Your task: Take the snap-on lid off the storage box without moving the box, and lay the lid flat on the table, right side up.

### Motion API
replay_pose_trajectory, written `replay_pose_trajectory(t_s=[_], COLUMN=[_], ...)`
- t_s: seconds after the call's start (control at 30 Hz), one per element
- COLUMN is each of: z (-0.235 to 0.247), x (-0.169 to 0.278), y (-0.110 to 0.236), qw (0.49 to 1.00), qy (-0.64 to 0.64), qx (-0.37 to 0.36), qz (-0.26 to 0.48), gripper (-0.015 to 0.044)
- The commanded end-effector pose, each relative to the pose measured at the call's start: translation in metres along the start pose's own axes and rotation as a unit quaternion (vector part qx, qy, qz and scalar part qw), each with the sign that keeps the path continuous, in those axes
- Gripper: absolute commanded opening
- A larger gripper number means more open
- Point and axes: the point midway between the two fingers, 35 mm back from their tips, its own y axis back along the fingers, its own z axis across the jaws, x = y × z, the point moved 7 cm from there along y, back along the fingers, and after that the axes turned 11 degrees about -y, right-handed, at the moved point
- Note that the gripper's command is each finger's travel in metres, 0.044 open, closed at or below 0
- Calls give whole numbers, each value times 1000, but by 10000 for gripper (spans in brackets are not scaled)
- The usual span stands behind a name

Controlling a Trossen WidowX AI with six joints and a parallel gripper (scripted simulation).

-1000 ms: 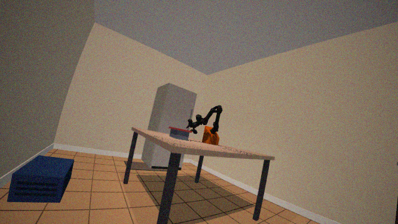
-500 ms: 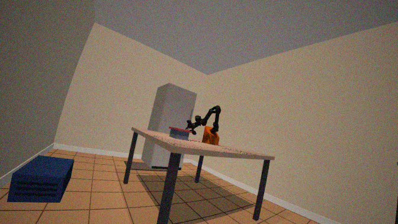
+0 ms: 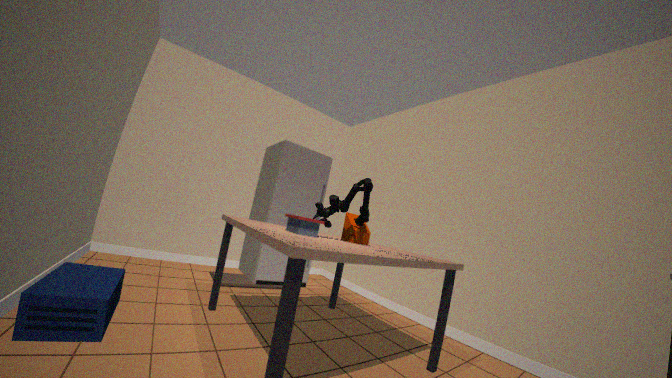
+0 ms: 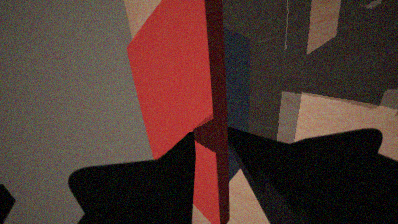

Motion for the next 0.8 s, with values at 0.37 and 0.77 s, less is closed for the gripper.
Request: replay_pose_trajectory(t_s=[0.37,0.77], z=[2,4], x=[1,1], y=[2,4], qw=[1000,1000], qy=[0,0], qx=[0,0], qz=[0,0], gripper=[0,0])
